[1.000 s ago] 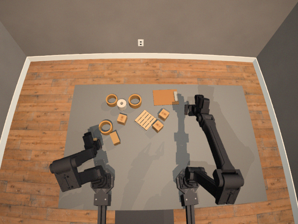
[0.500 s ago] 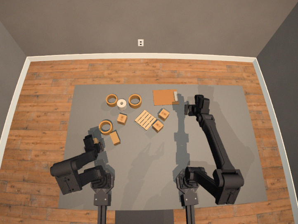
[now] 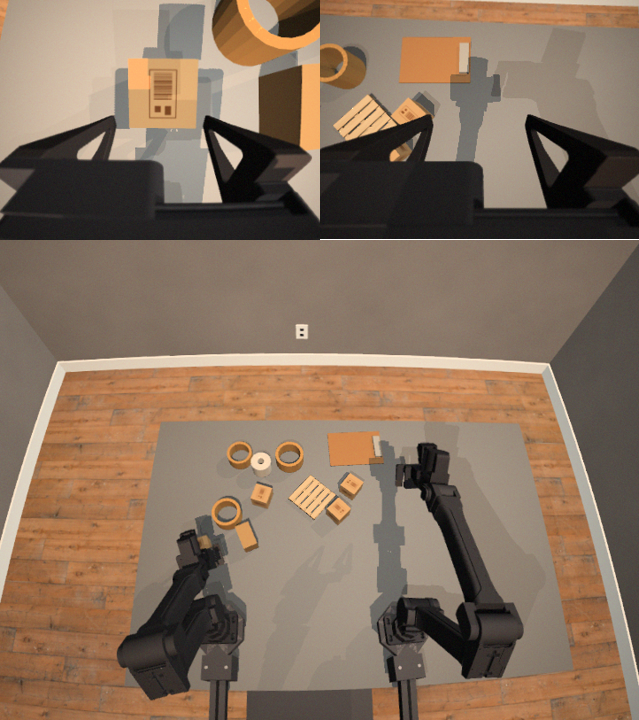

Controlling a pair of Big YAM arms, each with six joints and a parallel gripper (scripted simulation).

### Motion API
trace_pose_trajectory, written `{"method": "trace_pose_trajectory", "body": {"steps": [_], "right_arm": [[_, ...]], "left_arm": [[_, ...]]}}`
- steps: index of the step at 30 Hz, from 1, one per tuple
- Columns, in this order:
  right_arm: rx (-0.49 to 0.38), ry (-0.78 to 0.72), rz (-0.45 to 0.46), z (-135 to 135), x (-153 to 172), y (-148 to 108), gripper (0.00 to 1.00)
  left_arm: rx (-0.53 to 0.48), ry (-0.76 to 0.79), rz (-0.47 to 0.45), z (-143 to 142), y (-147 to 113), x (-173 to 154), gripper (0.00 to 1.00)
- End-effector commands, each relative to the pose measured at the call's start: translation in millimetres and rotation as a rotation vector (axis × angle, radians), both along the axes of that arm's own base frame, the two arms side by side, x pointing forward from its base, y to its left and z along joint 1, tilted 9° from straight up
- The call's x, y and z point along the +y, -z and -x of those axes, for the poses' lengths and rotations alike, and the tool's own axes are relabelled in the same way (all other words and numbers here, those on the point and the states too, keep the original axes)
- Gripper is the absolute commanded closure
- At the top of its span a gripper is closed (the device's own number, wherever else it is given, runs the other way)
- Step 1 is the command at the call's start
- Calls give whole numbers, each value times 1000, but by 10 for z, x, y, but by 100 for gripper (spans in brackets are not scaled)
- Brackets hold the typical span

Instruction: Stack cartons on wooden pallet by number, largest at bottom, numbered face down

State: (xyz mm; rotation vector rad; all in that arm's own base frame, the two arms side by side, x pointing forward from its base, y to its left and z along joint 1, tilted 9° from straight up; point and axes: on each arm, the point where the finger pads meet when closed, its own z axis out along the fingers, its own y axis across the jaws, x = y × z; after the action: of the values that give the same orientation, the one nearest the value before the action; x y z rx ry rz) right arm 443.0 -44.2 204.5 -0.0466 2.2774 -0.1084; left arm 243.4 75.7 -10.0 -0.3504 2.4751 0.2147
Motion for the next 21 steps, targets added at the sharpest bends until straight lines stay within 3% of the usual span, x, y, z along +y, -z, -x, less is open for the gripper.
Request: {"method": "trace_pose_trajectory", "body": {"steps": [1,4,8,10,12,16,19,21], "right_arm": [[-55,-1,15,-135,-38,-309,0],[-55,-1,15,-135,-38,-309,0],[-55,-1,15,-135,-38,-309,0],[-55,-1,15,-135,-38,-309,0],[-55,-1,15,-135,-38,-309,0],[-55,-1,15,-135,-38,-309,0],[-55,-1,15,-135,-38,-309,0],[-55,-1,15,-135,-38,-309,0]], "left_arm": [[-14,6,4,17,-236,-72,0],[-18,6,3,39,-308,-85,0],[-39,6,-2,109,-605,-124,0],[-29,6,-2,108,-594,-123,0],[-57,23,-12,22,-683,-124,17],[-129,116,7,-262,-843,-270,17],[-222,248,48,-633,-1076,-537,17],[-222,248,48,-633,-1076,-537,17]]}}
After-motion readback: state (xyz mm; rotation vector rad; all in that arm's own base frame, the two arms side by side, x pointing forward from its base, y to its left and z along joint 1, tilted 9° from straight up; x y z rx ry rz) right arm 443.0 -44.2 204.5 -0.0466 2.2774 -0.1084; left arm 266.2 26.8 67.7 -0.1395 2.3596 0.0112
